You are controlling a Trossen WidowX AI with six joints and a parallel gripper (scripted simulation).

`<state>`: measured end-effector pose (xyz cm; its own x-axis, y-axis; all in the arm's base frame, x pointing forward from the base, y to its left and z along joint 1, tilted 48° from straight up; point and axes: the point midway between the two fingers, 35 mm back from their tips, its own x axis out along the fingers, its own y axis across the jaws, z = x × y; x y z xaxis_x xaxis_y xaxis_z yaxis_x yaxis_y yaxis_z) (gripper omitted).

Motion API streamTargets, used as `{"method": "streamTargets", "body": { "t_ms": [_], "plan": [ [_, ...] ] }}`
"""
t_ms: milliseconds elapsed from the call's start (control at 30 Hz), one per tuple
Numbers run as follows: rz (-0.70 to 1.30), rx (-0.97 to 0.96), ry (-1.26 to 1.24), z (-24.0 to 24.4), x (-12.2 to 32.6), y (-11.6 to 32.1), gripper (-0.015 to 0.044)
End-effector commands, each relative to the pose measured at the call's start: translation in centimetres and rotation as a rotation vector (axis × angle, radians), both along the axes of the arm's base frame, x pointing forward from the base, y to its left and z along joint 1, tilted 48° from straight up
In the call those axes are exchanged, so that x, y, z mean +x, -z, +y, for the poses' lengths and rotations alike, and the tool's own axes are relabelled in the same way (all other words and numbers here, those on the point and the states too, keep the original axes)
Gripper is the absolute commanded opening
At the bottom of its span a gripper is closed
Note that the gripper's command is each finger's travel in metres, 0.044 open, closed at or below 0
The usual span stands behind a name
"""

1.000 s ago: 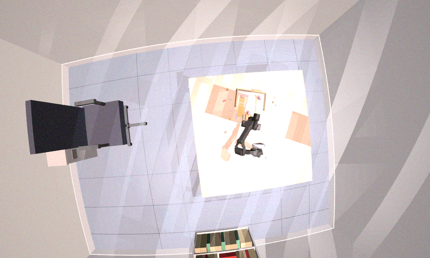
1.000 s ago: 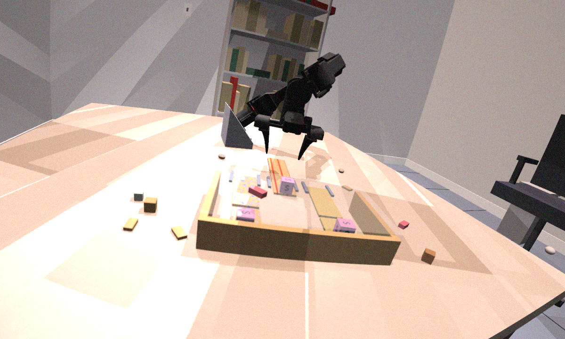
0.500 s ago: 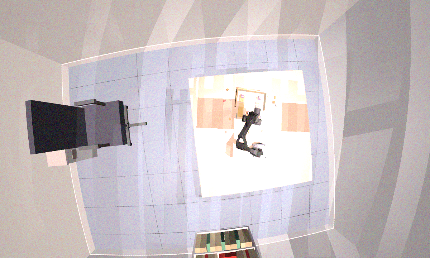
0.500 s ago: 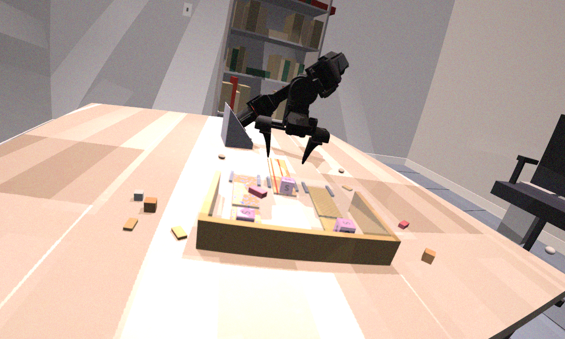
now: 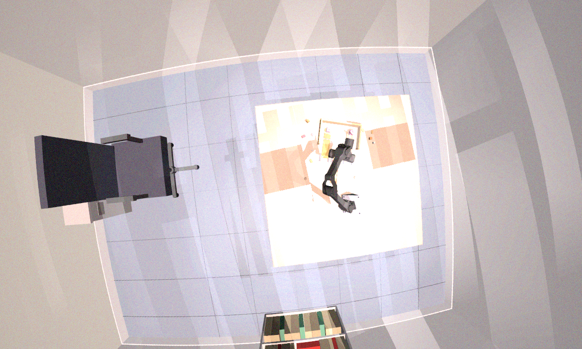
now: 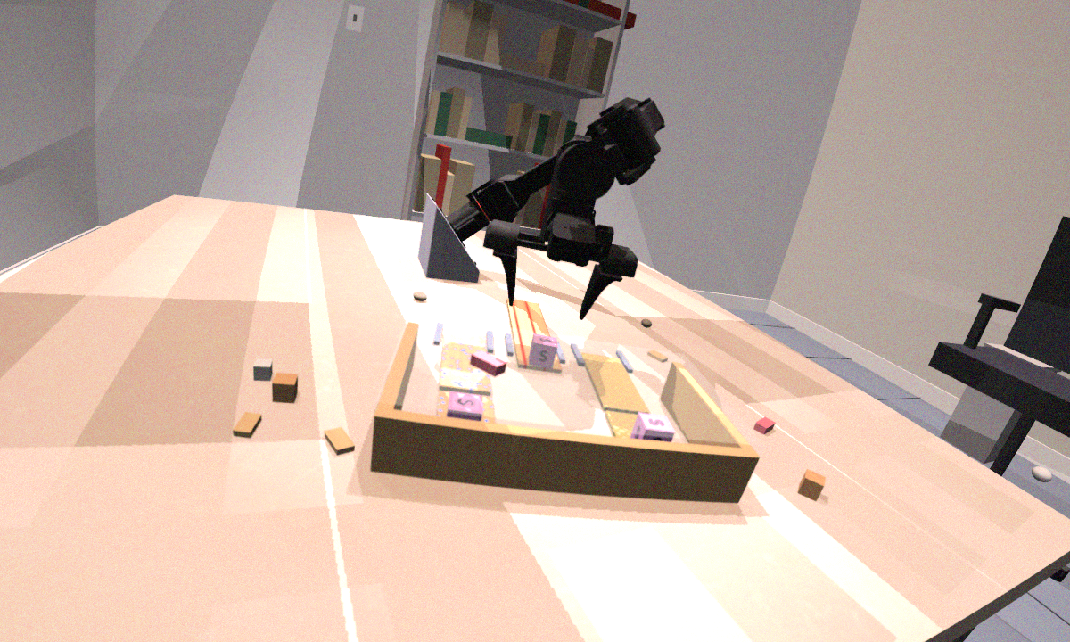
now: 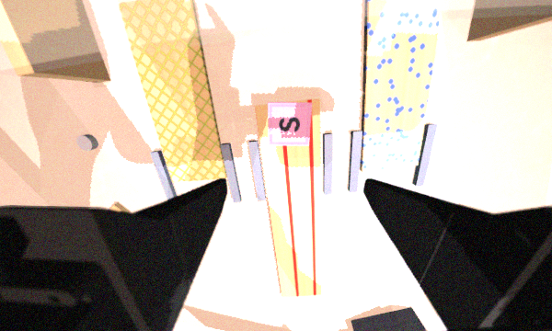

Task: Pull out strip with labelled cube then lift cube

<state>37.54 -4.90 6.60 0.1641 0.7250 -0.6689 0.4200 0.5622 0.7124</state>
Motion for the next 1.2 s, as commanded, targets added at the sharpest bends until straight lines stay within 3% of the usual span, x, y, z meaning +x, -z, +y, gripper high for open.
{"method": "streamTargets", "body": {
  "t_ms": [0, 233, 500, 1167],
  "plan": [
    [-0.001, -0.002, 0.002, -0.7, 1.4, 0.0, 0.0440],
    [-0.002, -0.003, 0.002, -1.5, 3.1, 0.0, 0.0440],
    [-0.002, -0.003, 0.002, -0.8, 3.3, 0.7, 0.0250],
    [-0.003, -0.002, 0.002, 1.5, 3.9, 2.9, 0.0250]
  ]
}}
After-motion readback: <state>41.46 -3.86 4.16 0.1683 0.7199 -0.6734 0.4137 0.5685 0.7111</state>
